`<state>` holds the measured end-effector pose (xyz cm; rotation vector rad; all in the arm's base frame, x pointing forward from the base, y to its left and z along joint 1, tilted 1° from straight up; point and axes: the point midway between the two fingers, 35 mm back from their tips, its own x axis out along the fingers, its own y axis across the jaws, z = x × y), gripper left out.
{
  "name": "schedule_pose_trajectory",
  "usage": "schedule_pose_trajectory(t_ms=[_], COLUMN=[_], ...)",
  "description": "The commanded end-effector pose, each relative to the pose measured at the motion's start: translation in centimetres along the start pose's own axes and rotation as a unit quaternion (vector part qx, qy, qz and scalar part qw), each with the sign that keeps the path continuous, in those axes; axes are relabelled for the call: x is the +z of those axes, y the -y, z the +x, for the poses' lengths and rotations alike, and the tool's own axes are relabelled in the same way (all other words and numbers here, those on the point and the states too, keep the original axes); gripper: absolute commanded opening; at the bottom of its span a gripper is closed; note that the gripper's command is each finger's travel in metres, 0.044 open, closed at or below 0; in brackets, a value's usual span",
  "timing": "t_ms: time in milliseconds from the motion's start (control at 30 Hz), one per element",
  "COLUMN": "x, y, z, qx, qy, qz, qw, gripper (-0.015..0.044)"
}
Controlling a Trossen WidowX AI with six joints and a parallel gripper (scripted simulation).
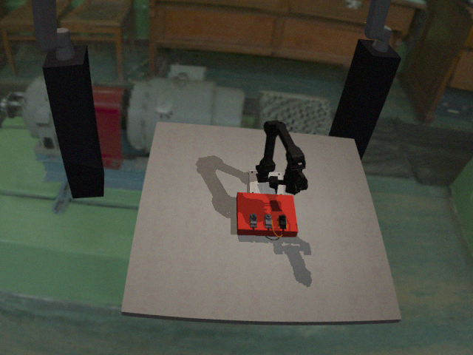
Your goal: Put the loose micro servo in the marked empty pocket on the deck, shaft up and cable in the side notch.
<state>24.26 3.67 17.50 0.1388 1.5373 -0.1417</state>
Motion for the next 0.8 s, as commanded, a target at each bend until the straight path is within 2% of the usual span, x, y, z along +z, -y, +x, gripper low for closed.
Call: schedule_pose_trajectory(t_ms=[0,167,767], x=[0.1,0.4,0.4], y=[0.0,-0.1,-0.1], z=[-1.1,-4.0,-4.1], qx=[0.0,0.0,0.0], qy=[0.001,0.002,0.002], qz=[0.001,0.001,0.001], qw=[1.0,1.0,1.0], gripper=[0.044,0.044,0.044])
